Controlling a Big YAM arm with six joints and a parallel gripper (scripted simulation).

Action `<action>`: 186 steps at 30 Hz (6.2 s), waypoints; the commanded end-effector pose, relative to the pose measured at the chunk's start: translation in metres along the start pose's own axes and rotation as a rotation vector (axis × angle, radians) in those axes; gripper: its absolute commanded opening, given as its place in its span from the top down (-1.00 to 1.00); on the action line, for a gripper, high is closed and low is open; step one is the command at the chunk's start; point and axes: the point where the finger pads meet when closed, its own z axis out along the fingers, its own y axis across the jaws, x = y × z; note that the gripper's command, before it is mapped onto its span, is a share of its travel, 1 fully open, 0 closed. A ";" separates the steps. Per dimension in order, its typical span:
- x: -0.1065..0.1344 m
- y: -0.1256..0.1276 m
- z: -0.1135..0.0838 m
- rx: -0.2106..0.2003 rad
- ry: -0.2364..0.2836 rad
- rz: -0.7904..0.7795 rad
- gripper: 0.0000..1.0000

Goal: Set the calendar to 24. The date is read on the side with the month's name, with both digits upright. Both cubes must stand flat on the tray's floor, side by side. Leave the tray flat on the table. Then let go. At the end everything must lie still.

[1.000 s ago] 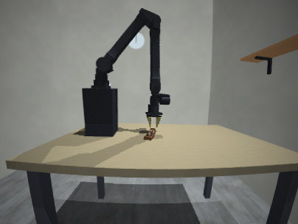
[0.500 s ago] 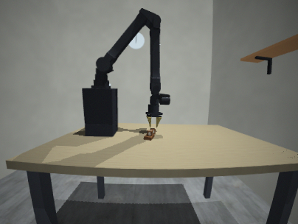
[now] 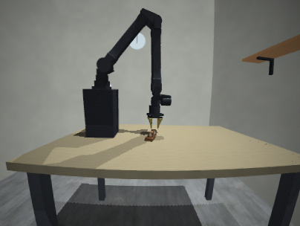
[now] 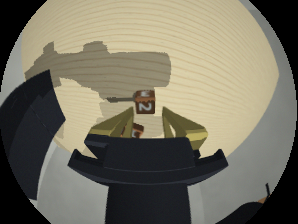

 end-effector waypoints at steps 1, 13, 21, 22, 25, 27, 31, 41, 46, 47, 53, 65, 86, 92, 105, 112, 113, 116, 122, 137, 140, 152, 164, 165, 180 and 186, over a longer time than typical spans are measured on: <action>0.002 0.000 -0.003 0.011 -0.003 -0.009 0.13; 0.002 0.000 -0.003 0.011 -0.003 -0.009 0.13; 0.002 0.005 0.003 -0.001 -0.004 -0.009 0.13; 0.002 0.006 0.005 -0.004 -0.004 -0.009 0.13; 0.002 0.000 0.009 0.005 -0.004 -0.007 0.13; 0.002 -0.003 0.012 0.010 -0.003 -0.008 0.13; 0.002 -0.002 0.019 0.009 -0.003 -0.006 0.13; 0.002 -0.001 0.029 0.008 -0.003 -0.007 0.13; 0.002 -0.012 0.019 0.036 -0.002 -0.008 0.13; 0.002 -0.011 0.020 0.035 -0.002 -0.008 0.13; 0.002 -0.006 0.024 0.020 -0.003 -0.010 0.13; 0.002 -0.006 0.024 0.020 -0.003 -0.010 0.13; 0.002 -0.005 0.024 0.019 -0.003 -0.010 0.51; 0.002 -0.005 0.024 0.019 -0.003 -0.010 0.51; 0.002 -0.005 0.024 0.019 -0.003 -0.010 0.51; 0.002 -0.005 0.024 0.019 -0.003 -0.010 0.51; 0.002 -0.005 0.024 0.019 -0.003 -0.010 0.51; 0.002 -0.006 0.024 0.020 -0.003 -0.010 0.51; -0.001 -0.002 0.013 0.009 -0.003 -0.021 0.51; -0.004 -0.001 -0.074 0.011 -0.004 -0.006 0.51; 0.001 0.003 -0.074 -0.004 -0.004 0.009 0.51; 0.001 -0.001 -0.076 0.006 -0.004 0.014 0.51; 0.002 -0.006 -0.076 0.008 -0.003 0.292 0.51; 0.002 -0.007 -0.076 0.009 -0.003 0.335 0.51; 0.003 -0.013 -0.076 0.015 -0.006 0.734 0.51; 0.002 -0.014 -0.076 0.014 -0.007 0.907 0.51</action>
